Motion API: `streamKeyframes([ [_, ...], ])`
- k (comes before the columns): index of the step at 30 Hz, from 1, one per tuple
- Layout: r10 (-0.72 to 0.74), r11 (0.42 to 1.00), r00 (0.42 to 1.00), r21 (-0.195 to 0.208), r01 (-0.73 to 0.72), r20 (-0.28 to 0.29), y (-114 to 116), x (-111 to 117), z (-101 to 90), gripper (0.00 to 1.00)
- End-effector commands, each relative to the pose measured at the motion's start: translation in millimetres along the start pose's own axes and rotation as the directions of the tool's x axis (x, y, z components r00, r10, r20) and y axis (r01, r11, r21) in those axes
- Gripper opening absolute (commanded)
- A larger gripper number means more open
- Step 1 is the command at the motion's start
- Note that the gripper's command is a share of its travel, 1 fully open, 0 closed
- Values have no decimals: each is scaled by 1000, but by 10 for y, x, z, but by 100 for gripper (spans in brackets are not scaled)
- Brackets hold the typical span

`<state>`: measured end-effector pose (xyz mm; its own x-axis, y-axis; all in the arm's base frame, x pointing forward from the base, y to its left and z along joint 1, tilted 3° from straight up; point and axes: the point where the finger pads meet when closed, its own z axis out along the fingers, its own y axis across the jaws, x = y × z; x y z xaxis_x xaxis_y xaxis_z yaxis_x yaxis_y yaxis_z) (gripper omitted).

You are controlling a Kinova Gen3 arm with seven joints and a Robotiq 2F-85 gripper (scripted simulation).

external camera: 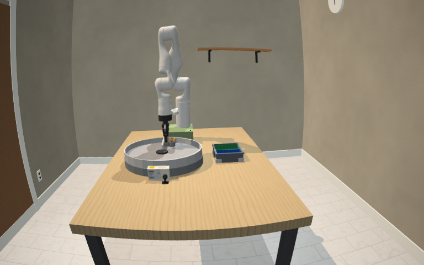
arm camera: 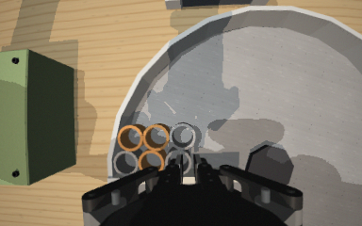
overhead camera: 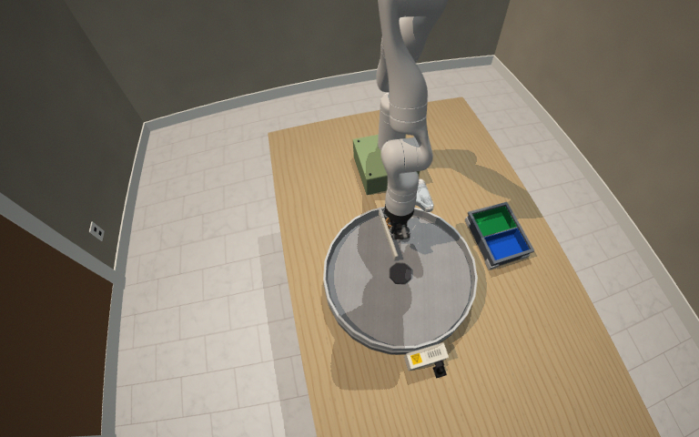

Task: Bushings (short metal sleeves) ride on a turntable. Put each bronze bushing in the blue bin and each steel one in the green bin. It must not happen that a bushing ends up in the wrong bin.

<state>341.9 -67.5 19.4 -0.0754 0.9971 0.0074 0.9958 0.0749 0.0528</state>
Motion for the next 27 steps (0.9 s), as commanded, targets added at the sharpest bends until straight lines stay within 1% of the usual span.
streamKeyframes([
  [1, -1, 1000, 1000, 5, 1, -1, -14, 6, 35, 14],
  [3, -1, 1000, 1000, 5, 1, -1, -14, 6, 35, 14],
  [8, -1, 1000, 1000, 5, 1, -1, -15, 7, 103, 14],
  [13, -1, 1000, 1000, 5, 1, -1, -15, 7, 103, 14],
  [18, -1, 1000, 1000, 5, 1, -1, -16, 7, 171, 14],
  [27, -1, 1000, 1000, 5, 1, -1, -16, 7, 171, 14],
])
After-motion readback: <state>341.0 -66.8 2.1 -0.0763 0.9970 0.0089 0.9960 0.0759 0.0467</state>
